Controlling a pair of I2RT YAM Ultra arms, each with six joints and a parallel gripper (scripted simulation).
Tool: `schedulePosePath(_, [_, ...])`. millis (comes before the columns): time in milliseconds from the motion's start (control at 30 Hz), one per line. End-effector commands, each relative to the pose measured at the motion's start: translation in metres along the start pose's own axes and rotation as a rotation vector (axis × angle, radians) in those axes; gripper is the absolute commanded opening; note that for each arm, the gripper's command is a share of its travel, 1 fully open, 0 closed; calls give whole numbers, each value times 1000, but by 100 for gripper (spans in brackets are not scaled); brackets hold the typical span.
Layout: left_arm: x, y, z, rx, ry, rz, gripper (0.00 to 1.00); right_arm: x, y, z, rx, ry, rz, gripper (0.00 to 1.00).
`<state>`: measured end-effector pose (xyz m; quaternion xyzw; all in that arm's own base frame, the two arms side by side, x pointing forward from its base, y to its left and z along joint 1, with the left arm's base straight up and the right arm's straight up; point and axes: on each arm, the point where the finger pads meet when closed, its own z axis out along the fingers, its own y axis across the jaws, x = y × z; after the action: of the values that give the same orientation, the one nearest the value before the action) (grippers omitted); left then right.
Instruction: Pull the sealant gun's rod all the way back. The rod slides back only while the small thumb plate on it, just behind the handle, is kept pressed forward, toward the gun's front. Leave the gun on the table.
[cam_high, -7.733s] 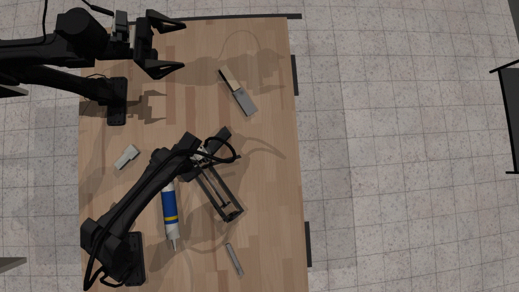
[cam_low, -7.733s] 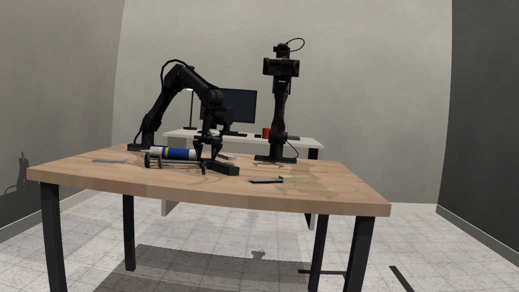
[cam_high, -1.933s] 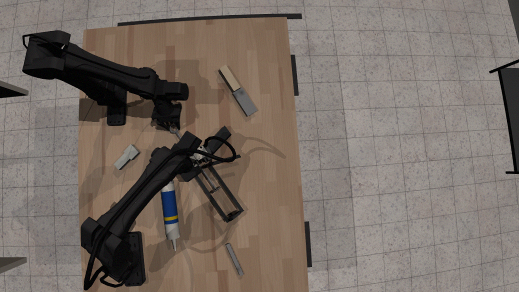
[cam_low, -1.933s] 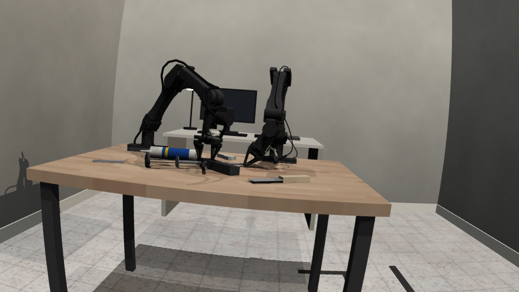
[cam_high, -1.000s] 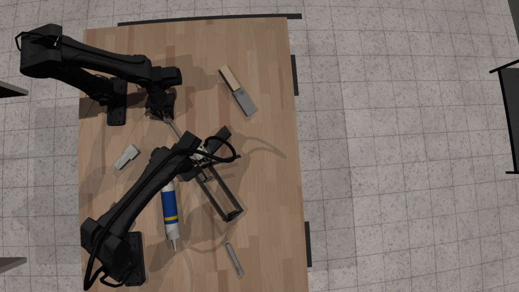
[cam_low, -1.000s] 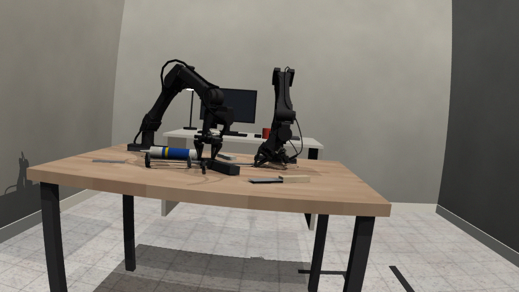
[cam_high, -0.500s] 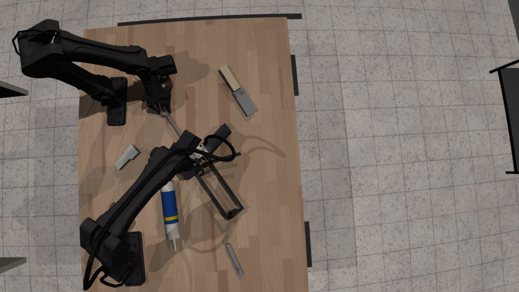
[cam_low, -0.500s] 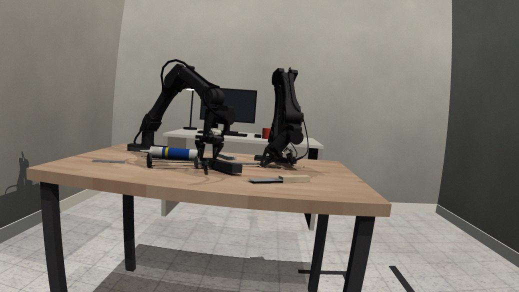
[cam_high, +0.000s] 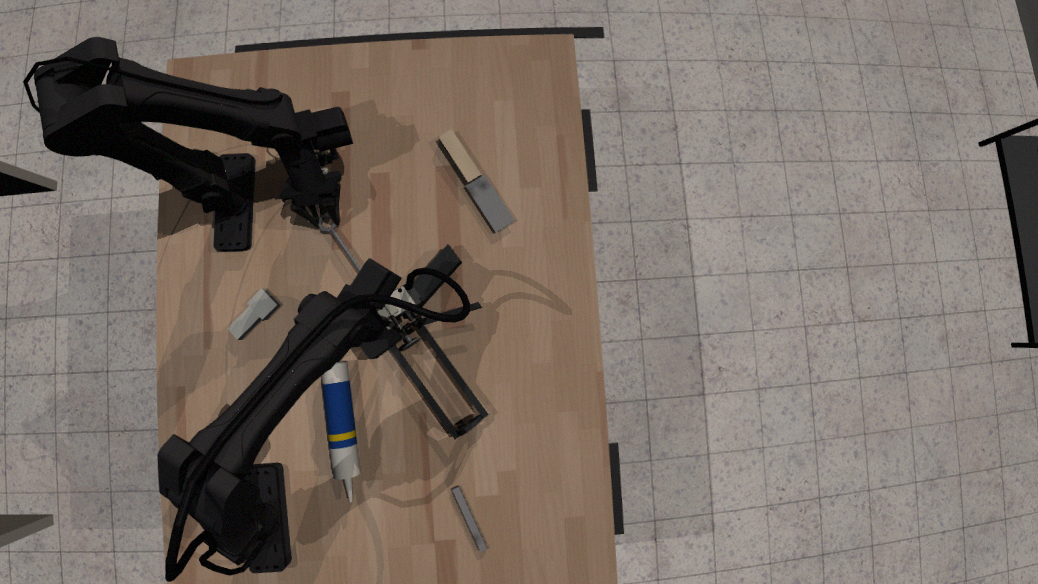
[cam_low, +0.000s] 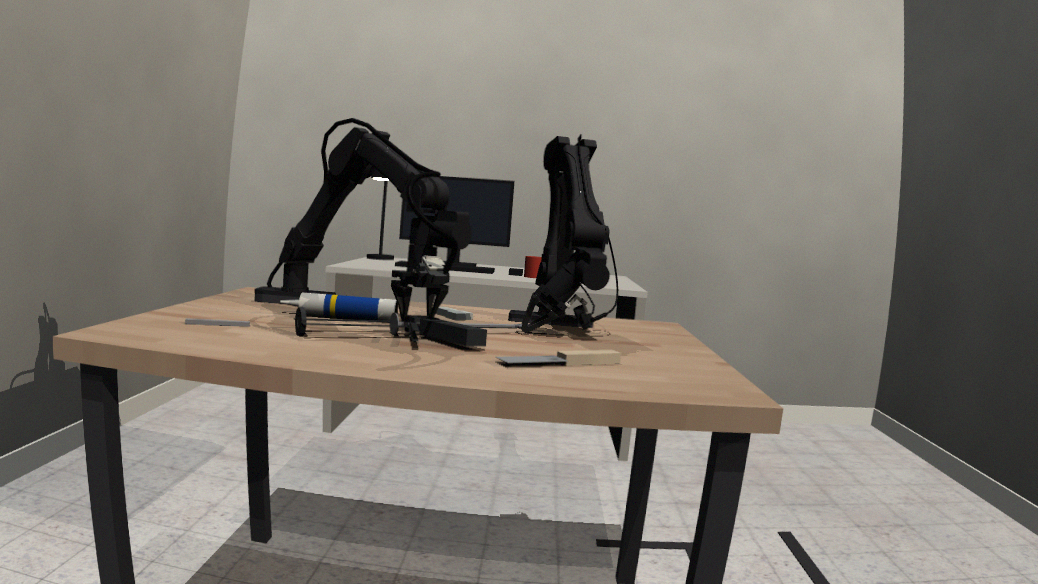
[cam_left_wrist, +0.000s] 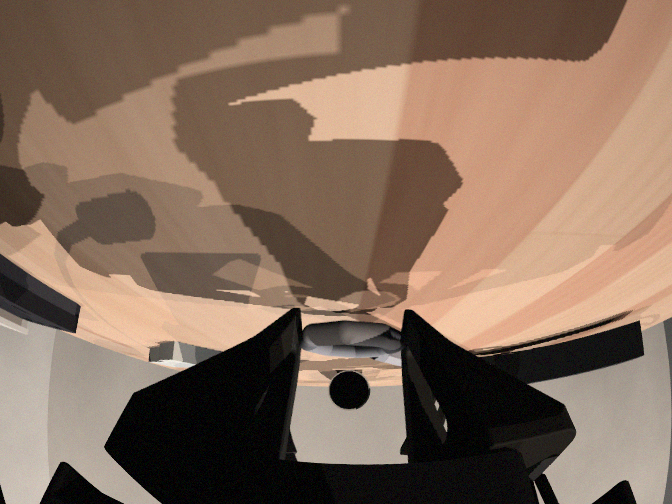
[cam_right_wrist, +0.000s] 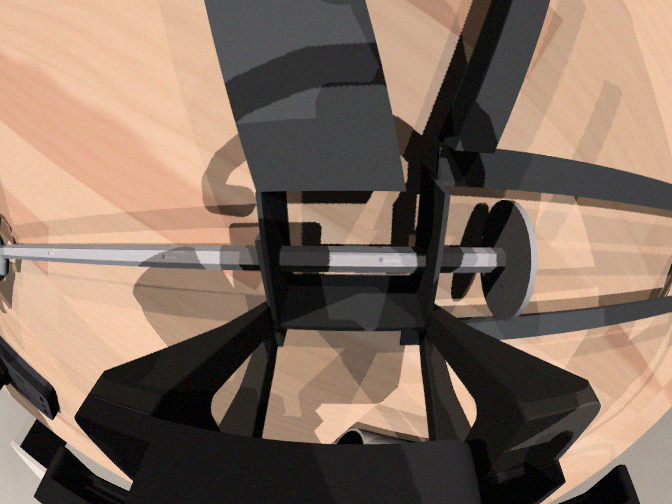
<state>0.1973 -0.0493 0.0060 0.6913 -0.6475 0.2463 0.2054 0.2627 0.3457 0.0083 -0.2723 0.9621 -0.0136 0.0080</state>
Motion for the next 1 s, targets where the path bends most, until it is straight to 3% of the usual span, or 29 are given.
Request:
schedulePosePath(0, [4,-2,-7,2,-25,11,34,5,-23,-2,50,11,33,51])
schedulePosePath(200, [14,-8,1,-3,-13,5,34,-3,-4,-6,-10,-21,17,51])
schedulePosePath(433, [4,3,-3,-20,-39,-5,34,-2,-4,-6,-13,-20,17,51])
schedulePosePath(700, [-13,22,-4,-82,-119,-37,34,14,-55,7,167,61,59,51])
schedulePosePath(867, [-10,13,-15,-21,-25,-6,34,8,-47,5,142,39,53,51])
schedulePosePath(967, [-10,12,-16,-14,-19,-2,34,6,-39,1,112,24,41,51])
